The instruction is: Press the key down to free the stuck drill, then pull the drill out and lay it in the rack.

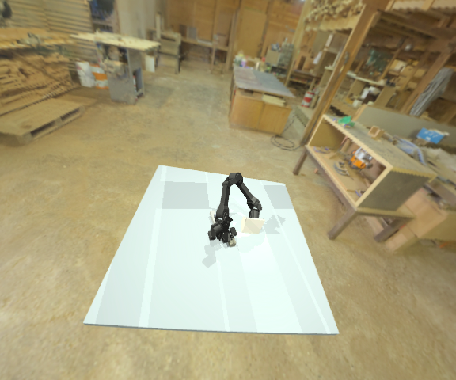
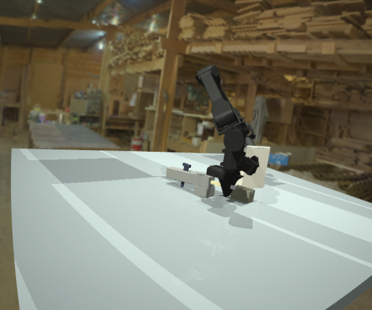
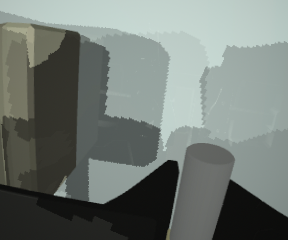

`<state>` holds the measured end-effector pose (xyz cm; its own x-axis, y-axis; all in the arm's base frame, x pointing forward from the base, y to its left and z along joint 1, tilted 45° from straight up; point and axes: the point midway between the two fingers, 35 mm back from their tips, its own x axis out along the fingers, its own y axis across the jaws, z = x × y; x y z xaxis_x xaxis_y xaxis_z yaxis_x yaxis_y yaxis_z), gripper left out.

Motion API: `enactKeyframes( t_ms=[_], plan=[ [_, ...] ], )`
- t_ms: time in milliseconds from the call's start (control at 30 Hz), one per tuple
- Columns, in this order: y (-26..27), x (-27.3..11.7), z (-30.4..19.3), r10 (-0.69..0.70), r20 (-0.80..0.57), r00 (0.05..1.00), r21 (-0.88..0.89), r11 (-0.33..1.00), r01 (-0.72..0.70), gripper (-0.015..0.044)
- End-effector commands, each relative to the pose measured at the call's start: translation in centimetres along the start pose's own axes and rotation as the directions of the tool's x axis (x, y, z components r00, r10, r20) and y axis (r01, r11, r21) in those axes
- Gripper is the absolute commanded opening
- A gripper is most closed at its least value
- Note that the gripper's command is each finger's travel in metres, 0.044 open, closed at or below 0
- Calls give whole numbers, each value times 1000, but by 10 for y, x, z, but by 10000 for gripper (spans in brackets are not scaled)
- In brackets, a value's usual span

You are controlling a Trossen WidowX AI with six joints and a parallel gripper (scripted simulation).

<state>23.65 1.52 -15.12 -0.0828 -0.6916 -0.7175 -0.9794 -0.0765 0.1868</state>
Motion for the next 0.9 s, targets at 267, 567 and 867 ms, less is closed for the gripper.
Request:
enactKeyframes(
  t_ms=[267, 567, 867],
  plan=[
    [1, 0, 20, 4, 2, 1000, 1, 1000, -4, 0],
    [1, -1, 32, 4, 3, 1000, 1, 1000, -4, 0],
    [1, -3, 46, 3, 4, 1000, 1, 1000, -3, 0]
  ],
)
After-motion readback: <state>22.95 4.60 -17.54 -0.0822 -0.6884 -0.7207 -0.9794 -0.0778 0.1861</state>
